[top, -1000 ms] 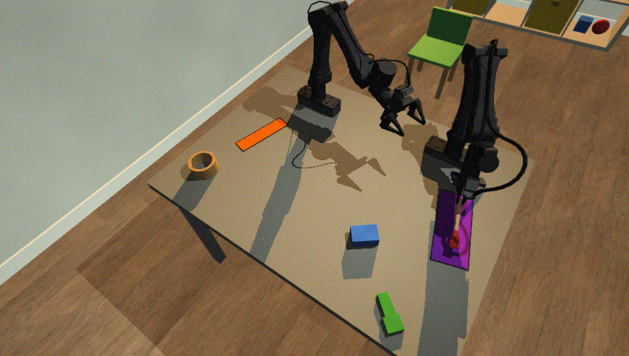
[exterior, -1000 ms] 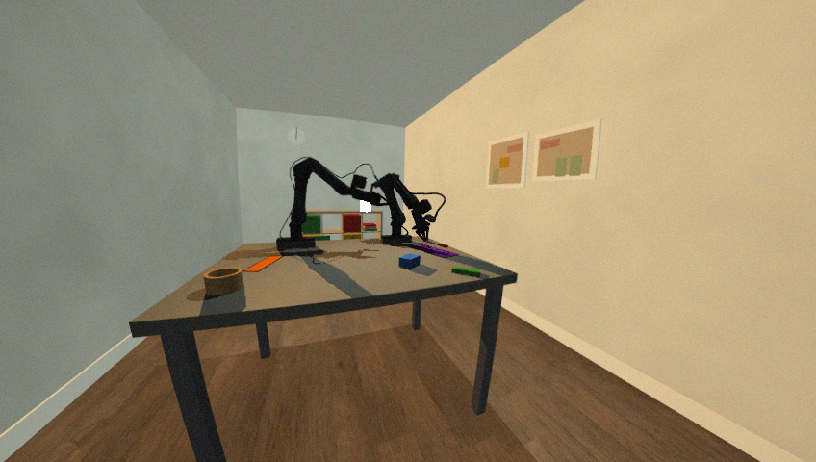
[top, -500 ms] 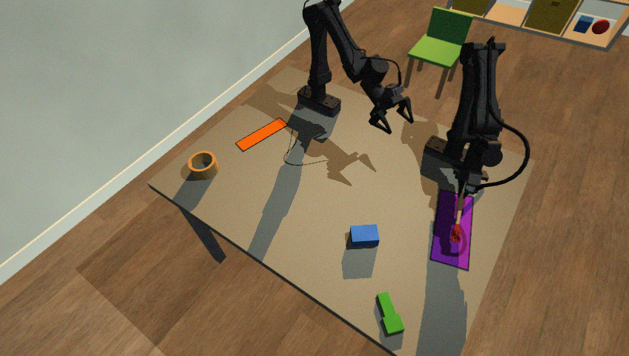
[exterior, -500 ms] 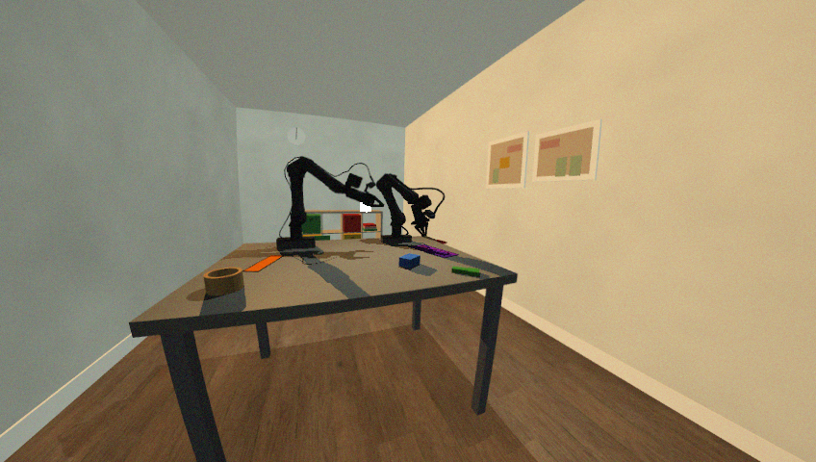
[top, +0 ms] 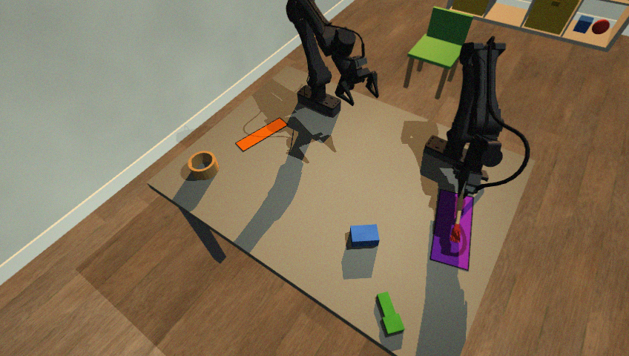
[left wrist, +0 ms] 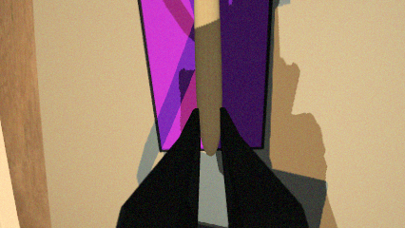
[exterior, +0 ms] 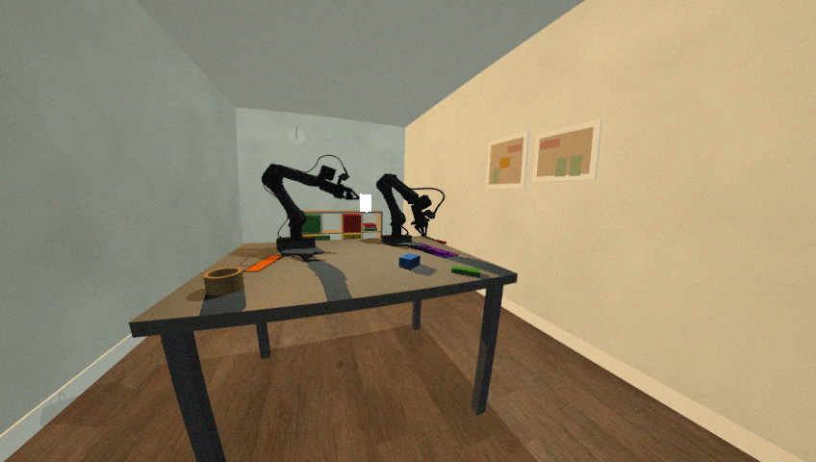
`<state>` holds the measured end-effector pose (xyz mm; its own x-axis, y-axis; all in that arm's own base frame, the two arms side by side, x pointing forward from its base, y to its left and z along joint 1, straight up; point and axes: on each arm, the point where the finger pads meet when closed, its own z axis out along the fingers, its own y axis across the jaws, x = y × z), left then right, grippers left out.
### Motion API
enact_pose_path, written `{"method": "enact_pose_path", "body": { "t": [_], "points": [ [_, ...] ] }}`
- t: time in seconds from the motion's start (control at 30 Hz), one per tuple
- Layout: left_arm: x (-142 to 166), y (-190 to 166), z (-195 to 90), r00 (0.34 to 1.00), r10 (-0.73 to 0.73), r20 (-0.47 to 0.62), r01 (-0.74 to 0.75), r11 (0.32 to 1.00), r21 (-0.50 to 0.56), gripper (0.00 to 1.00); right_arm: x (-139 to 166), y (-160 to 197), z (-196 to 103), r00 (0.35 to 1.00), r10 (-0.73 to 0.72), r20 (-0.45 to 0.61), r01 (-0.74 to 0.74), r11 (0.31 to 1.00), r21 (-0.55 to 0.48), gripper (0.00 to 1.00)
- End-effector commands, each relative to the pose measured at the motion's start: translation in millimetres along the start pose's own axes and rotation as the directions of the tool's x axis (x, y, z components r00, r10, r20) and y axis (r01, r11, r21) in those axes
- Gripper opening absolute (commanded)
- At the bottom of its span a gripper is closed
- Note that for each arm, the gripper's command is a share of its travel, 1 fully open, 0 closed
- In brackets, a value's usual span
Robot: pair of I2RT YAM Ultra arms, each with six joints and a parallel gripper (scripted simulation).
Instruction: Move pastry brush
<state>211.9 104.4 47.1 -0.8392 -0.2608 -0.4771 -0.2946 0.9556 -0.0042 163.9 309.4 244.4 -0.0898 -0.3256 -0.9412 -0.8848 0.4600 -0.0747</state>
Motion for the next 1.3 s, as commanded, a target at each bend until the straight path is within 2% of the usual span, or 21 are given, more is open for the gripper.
{"method": "enact_pose_path", "body": {
  "t": [0.0, 0.03, 0.1, 0.23, 0.4, 0.6, 0.9, 1.1, 1.17, 1.27],
  "points": [
    [-11, 2, -5, 0.999, 0.003, 0.035, -0.003, 1.0, -0.005, 0.07, 18, -9, -29, 0.999, 0.005, -0.045, -0.004, 1.0, 0.024, 1.0],
    [-11, 2, -5, 0.999, 0.003, 0.035, -0.003, 1.0, -0.005, 0.07, 18, -9, -29, 0.999, 0.005, -0.045, -0.004, 1.0, 0.024, 1.0],
    [-11, 2, -5, 0.999, 0.003, 0.035, -0.003, 1.0, -0.005, 0.07, 21, -14, -51, 1.0, 0.011, -0.016, -0.01, 0.999, 0.042, 1.0],
    [-10, 2, -5, 0.999, -0.001, 0.034, 0.001, 1.0, -0.007, 0.07, 44, -20, -74, 1.0, 0.021, -0.017, -0.02, 0.997, 0.071, 1.0],
    [-5, -1, -8, 0.997, -0.078, 0.018, 0.079, 0.996, -0.051, 0.07, 62, -25, -100, 0.999, 0.029, 0.027, -0.032, 0.994, 0.105, 1.0],
    [-10, -20, -13, 0.988, -0.152, 0.043, 0.155, 0.984, -0.092, 0.07, 63, -26, -112, 0.997, 0.028, 0.075, -0.037, 0.992, 0.121, 1.0],
    [-17, -78, -13, 0.977, -0.204, 0.055, 0.209, 0.972, -0.109, 0.07, 63, -27, -116, 0.995, 0.028, 0.096, -0.04, 0.991, 0.127, 1.0],
    [-23, -139, -15, 0.984, -0.174, 0.046, 0.177, 0.98, -0.091, 0.07, 58, -28, -117, 0.993, 0.026, 0.113, -0.04, 0.991, 0.129, 1.0],
    [-23, -139, -15, 0.984, -0.174, 0.046, 0.177, 0.98, -0.091, 0.07, 58, -28, -117, 0.993, 0.026, 0.113, -0.04, 0.991, 0.129, 1.0],
    [-20, -188, -20, 0.992, -0.118, 0.037, 0.12, 0.991, -0.066, 0.07, 58, -28, -117, 0.993, 0.026, 0.113, -0.04, 0.991, 0.129, 1.0]
  ]
}}
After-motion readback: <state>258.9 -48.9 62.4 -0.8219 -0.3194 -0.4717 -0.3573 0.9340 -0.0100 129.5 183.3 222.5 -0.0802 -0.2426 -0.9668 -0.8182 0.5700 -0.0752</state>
